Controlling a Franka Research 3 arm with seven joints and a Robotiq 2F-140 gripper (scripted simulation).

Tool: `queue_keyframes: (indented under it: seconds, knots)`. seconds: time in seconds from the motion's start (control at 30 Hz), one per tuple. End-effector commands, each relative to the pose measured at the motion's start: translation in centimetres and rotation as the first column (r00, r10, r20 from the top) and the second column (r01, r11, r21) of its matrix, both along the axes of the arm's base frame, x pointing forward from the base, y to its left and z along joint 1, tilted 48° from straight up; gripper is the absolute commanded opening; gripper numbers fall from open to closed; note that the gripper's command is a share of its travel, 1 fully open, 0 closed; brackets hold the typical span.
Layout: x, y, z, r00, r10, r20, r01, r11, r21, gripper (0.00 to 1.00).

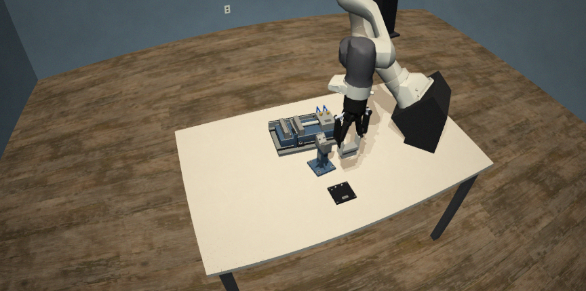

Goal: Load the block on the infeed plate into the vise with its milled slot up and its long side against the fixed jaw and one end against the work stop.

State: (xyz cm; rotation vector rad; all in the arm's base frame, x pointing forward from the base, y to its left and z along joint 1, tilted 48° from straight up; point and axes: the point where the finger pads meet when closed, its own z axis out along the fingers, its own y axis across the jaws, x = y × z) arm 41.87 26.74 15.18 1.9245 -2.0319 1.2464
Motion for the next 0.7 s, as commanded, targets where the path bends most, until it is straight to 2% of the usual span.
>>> queue_keyframes:
  seconds: [0.0, 0.67]
  knots:
    - [-0.09, 0.28, 0.12, 1.000, 0.001, 0.001, -0.001, 1.000, 0.004, 0.00]
    - [-0.05, 0.34, 0.84, 1.000, 0.025, -0.007, -0.025, 1.000, -0.009, 0.00]
